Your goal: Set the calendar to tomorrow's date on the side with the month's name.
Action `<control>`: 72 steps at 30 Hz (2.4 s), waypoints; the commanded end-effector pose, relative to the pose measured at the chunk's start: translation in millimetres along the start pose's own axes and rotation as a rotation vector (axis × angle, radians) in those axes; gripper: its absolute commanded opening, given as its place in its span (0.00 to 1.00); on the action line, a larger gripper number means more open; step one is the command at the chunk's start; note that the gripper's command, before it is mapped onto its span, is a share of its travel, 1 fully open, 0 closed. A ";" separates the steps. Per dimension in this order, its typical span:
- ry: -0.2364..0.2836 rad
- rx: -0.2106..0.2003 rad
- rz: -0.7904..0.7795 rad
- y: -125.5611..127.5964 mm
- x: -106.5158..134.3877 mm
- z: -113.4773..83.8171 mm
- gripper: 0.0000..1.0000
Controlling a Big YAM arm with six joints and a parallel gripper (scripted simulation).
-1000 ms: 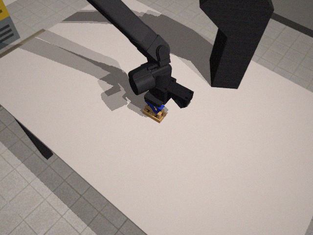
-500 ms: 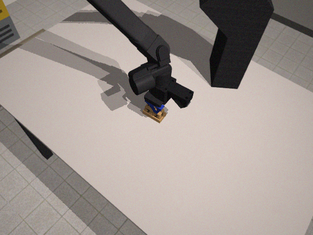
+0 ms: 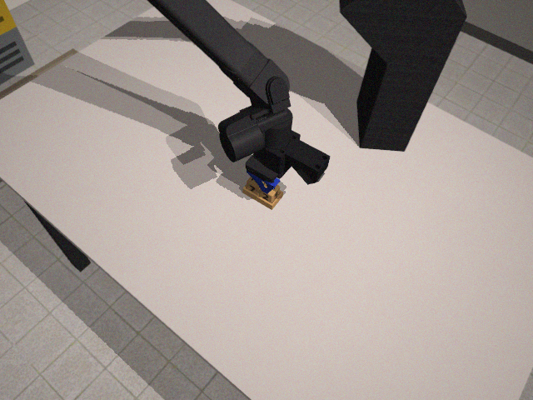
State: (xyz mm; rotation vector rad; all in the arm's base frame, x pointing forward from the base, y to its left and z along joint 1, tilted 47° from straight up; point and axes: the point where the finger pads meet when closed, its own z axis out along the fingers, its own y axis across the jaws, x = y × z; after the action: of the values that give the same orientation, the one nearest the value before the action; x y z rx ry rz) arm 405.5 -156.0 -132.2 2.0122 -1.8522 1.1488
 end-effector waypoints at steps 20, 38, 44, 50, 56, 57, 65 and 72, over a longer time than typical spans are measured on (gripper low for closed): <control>0.004 0.003 -0.002 -6.3 6.9 1.5 0.47; 0.004 0.003 -0.002 -6.3 6.9 1.5 0.47; 0.004 0.003 -0.002 -6.3 6.9 1.5 0.47; 0.004 0.003 -0.002 -6.3 6.9 1.5 0.47; 0.005 0.003 0.000 -4.7 6.8 2.1 0.47; 0.005 0.003 0.000 -3.3 6.5 2.1 0.47; 0.001 -0.006 -0.005 4.0 3.8 1.4 0.47; 0.000 -0.006 -0.006 4.1 3.4 1.3 0.47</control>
State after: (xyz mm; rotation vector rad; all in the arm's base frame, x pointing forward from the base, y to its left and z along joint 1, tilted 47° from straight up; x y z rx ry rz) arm 409.0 -156.8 -130.6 2.0111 -1.8535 1.1544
